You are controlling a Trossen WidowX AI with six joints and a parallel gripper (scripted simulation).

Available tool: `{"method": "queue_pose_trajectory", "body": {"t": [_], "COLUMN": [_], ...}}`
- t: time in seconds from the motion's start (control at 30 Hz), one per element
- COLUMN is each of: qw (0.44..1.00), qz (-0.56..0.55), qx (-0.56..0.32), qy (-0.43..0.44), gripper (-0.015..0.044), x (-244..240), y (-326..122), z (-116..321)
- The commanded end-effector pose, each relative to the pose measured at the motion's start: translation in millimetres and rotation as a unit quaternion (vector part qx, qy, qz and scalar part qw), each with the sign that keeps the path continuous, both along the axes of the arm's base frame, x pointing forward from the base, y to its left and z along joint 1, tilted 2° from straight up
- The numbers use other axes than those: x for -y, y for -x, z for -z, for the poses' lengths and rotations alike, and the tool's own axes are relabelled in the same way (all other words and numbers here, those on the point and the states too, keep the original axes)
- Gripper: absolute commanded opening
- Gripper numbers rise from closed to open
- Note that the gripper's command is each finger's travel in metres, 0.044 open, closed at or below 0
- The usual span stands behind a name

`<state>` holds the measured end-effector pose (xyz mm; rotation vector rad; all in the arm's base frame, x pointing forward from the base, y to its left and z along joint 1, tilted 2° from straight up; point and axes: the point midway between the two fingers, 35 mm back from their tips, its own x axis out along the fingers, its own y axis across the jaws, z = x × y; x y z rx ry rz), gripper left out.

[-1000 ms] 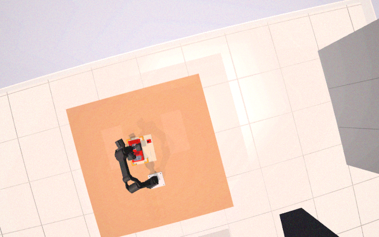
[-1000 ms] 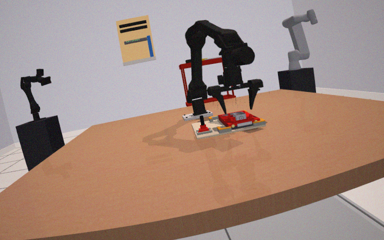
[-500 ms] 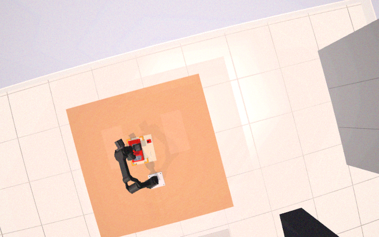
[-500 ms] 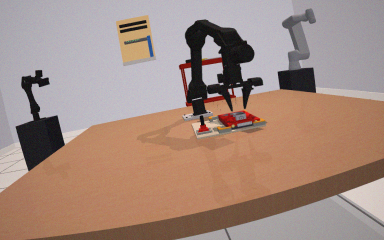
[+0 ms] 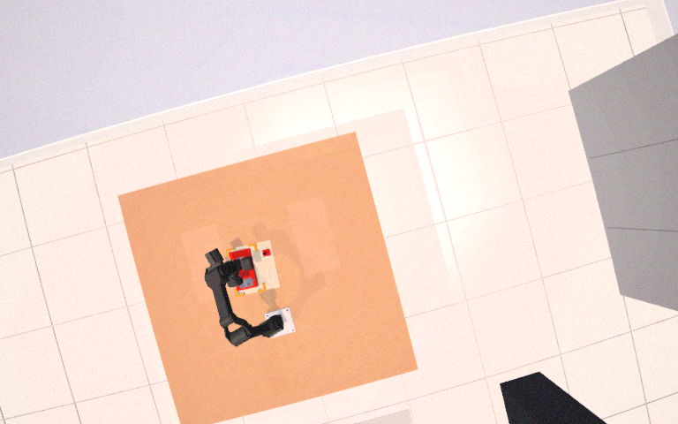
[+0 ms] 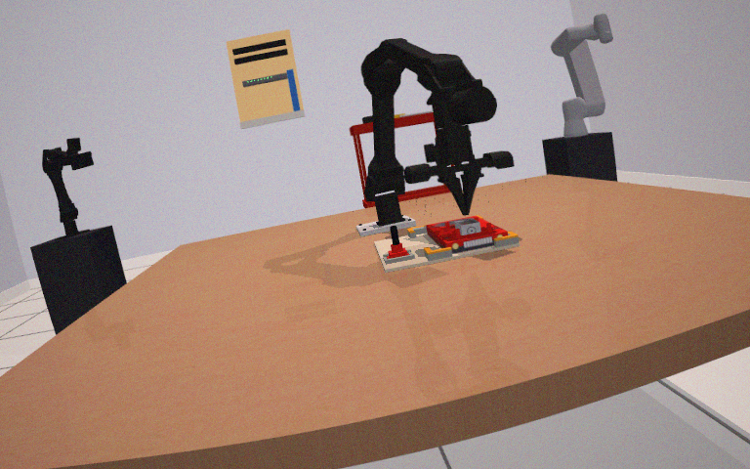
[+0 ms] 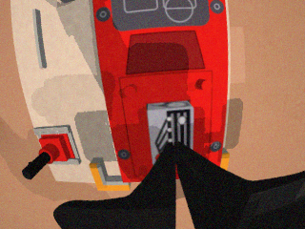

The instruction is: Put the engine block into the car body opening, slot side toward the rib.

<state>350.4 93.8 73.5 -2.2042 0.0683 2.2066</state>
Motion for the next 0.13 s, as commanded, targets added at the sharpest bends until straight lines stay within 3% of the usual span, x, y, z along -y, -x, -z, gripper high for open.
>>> {"method": "queue_pose_trajectory", "body": {"t": [0.0, 0.1], "qw": [1.000, 1.000], "qz": [0.002, 0.002], "qx": [-0.001, -0.001], "qy": [-0.002, -0.002], "gripper": [0.0000, 0.0000], "x": [-0.4, -0.4], "y": [0.3, 0.3], "z": [-0.3, -0.5]}}
